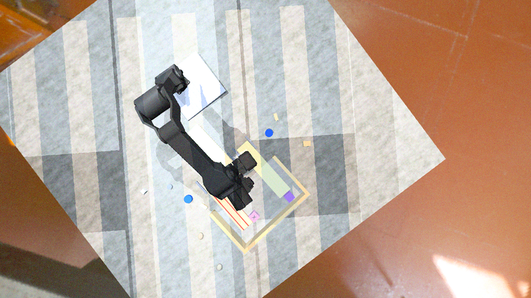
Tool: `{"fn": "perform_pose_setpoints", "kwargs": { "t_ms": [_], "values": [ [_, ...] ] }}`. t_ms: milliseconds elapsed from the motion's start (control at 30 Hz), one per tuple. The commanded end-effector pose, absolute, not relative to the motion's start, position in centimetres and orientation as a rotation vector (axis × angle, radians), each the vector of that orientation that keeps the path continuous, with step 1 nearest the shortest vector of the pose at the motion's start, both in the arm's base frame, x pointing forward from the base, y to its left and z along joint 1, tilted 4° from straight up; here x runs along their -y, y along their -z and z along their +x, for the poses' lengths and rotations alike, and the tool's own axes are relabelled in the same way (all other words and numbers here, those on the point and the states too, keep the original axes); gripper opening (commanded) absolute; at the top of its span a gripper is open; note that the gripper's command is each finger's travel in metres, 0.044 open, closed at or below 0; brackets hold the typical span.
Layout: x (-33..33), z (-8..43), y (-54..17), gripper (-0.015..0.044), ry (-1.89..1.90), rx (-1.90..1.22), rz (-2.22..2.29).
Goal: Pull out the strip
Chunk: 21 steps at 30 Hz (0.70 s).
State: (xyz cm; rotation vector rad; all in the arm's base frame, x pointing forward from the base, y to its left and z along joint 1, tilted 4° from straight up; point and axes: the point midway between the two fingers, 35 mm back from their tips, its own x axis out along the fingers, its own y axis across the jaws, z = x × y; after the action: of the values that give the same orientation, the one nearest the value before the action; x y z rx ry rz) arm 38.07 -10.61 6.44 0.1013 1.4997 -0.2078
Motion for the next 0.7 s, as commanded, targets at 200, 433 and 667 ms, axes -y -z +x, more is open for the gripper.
{"fn": "perform_pose_setpoints", "kwargs": {
  "t_ms": [200,433,667],
  "values": [
    [9.4,34.5,-9.0,0.0,0.21,-1.497,0.099],
    [9.0,33.1,-9.6,0.0,0.209,-1.499,0.098],
    [8.3,30.8,-9.5,0.0,0.209,-1.501,0.098]
  ]
}}
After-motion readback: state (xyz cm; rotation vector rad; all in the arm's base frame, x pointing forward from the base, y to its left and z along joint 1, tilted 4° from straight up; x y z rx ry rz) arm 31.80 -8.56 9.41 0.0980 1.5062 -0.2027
